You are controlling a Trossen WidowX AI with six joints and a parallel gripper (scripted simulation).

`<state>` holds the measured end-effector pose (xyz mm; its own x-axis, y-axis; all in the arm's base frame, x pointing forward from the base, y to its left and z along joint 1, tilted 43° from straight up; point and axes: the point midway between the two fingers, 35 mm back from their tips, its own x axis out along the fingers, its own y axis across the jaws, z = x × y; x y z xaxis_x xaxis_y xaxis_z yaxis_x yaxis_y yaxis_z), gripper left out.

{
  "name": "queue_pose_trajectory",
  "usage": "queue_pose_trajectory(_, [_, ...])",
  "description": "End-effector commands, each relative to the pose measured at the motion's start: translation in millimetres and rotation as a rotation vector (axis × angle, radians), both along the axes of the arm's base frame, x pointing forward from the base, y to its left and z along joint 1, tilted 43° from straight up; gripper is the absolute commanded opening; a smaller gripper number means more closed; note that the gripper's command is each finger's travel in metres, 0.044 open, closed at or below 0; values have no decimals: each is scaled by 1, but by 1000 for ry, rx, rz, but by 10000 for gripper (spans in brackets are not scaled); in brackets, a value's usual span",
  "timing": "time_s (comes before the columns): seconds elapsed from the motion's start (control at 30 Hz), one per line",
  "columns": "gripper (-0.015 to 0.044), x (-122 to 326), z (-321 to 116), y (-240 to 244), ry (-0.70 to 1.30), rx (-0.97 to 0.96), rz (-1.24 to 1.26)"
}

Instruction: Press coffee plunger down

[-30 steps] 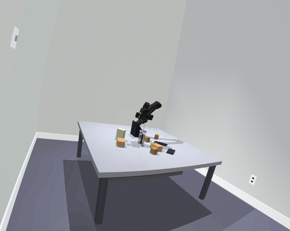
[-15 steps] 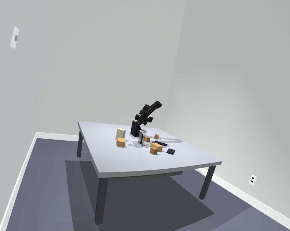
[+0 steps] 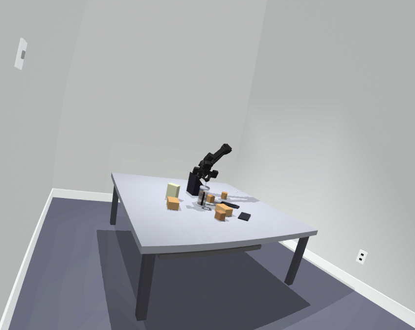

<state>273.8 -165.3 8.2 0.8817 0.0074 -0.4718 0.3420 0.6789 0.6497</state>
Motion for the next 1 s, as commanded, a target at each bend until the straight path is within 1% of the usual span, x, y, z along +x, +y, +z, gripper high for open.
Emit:
queue_pose_trajectory(0.0, [121, -2, -16, 16, 34, 33, 11])
queue_pose_trajectory(0.97, [121, 10, -22, 16, 29, 34, 10])
